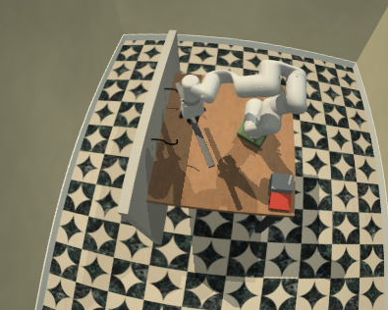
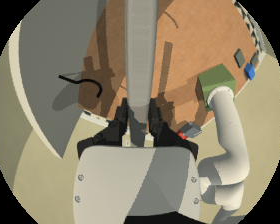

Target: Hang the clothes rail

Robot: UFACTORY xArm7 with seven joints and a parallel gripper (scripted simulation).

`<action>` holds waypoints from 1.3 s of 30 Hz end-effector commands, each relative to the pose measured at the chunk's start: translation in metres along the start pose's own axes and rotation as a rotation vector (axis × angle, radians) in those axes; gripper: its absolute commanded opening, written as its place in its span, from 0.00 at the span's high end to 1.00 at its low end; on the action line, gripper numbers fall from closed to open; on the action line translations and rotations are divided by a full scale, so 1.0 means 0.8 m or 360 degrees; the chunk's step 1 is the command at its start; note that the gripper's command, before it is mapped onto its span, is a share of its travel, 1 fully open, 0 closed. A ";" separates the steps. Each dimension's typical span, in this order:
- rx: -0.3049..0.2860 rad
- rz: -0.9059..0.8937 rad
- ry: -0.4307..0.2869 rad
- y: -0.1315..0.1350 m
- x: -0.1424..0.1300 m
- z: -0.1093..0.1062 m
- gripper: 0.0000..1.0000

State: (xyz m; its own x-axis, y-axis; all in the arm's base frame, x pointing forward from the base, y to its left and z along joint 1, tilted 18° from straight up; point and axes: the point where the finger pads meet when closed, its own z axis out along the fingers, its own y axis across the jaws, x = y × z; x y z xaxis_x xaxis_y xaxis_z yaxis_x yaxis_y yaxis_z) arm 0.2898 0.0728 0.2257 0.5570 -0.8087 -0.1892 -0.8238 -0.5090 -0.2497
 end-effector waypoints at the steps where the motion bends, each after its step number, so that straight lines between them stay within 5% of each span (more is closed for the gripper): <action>1: 0.0006 -0.0001 0.0003 0.008 0.009 -0.002 1.00; 39: 0.0005 -0.0001 0.0004 0.069 0.061 -0.002 1.00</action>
State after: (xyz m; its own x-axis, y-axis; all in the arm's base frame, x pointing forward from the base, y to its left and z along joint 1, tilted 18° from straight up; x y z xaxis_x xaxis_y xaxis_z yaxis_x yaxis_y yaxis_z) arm 0.2712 0.0099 0.2041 0.5567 -0.8089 -0.1894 -0.8240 -0.5086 -0.2498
